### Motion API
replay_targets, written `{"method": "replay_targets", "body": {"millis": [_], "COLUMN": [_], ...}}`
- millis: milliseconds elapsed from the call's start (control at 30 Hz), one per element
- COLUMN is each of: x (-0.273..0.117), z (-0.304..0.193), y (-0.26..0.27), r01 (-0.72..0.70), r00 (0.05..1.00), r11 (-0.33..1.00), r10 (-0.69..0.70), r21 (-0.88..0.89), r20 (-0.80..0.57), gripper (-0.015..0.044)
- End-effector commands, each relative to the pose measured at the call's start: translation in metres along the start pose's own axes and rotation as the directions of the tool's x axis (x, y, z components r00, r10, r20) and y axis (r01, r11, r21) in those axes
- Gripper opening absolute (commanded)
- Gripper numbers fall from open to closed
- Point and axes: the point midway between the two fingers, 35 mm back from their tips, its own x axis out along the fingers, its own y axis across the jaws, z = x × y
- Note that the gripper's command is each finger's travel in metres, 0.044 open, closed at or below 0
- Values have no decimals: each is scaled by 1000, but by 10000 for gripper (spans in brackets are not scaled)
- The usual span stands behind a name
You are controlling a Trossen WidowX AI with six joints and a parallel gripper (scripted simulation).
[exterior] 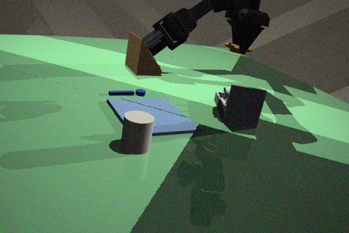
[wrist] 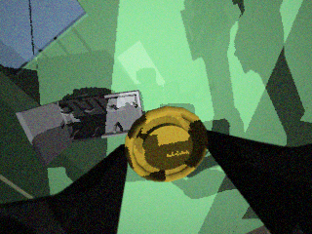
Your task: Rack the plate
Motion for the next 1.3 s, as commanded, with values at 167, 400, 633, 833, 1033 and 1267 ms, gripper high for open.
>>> {"method": "replay_targets", "body": {"millis": [167, 400, 633, 833, 1033, 1267], "x": [14, 30, 42, 49, 54, 58], "z": [9, 24, 39, 49, 56, 61], "y": [-8, -14, -15, -13, -10, -4], "r01": [20, 47, 74, 95, 114, 131], "r00": [994, 962, 906, 845, 775, 688], "r11": [999, 986, 961, 929, 887, 826], "r10": [-14, -2, 47, 115, 203, 322], "r21": [-48, -158, -267, -359, -448, -548], "r20": [108, 275, 421, 522, 598, 650], "gripper": [0, 0, 0, 0, 0, 0]}}
